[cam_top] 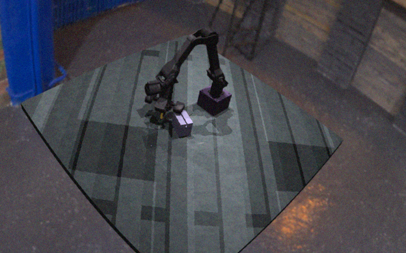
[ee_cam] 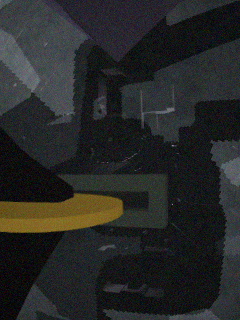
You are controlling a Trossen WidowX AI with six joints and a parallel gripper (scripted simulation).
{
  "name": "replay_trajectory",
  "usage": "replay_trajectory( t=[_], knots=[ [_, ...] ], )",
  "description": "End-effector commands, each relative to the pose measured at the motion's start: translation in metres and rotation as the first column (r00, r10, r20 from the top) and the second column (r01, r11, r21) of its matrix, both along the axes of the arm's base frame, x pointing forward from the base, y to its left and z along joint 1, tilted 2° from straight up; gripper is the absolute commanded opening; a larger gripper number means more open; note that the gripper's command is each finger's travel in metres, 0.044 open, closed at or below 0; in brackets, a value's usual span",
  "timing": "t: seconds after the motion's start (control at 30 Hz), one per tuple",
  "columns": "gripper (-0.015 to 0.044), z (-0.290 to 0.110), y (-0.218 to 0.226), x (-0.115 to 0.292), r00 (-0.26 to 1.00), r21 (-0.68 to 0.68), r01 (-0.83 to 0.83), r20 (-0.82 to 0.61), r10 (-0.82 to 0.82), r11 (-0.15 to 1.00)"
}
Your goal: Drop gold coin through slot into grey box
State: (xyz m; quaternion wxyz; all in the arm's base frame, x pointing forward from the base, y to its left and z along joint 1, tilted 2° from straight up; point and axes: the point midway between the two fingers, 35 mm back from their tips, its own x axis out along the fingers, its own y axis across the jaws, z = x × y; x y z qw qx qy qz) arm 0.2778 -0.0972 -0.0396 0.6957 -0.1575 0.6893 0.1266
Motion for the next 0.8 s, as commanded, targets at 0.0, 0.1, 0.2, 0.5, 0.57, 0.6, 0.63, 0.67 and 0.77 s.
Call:
replay_trajectory(
  t=[0.0,0.1,0.2,0.5,0.57,0.6,0.63,0.67,0.77],
  knots=[
    [0.0000,0.000,0.000,0.000,1.000,0.003,-0.005,0.002,0.005,1.000],
    [0.0000,0.000,0.000,0.000,1.000,0.003,-0.005,0.002,0.005,1.000],
    [0.0000,0.001,0.000,0.001,1.000,0.003,-0.005,0.002,0.005,1.000],
    [0.0000,0.023,0.000,0.003,1.000,0.003,-0.005,0.003,0.005,1.000],
    [0.0000,0.028,0.000,0.004,1.000,0.003,-0.005,0.003,0.005,1.000],
    [0.0000,0.030,0.000,0.004,1.000,0.003,-0.005,0.003,0.005,1.000],
    [0.0000,0.033,0.000,0.004,1.000,0.003,-0.005,0.003,0.005,1.000],
    [0.0000,0.035,0.000,0.004,1.000,0.003,-0.005,0.003,0.005,1.000],
    [0.0000,0.043,0.000,0.004,1.000,0.003,-0.005,0.003,0.005,1.000]
  ],
)
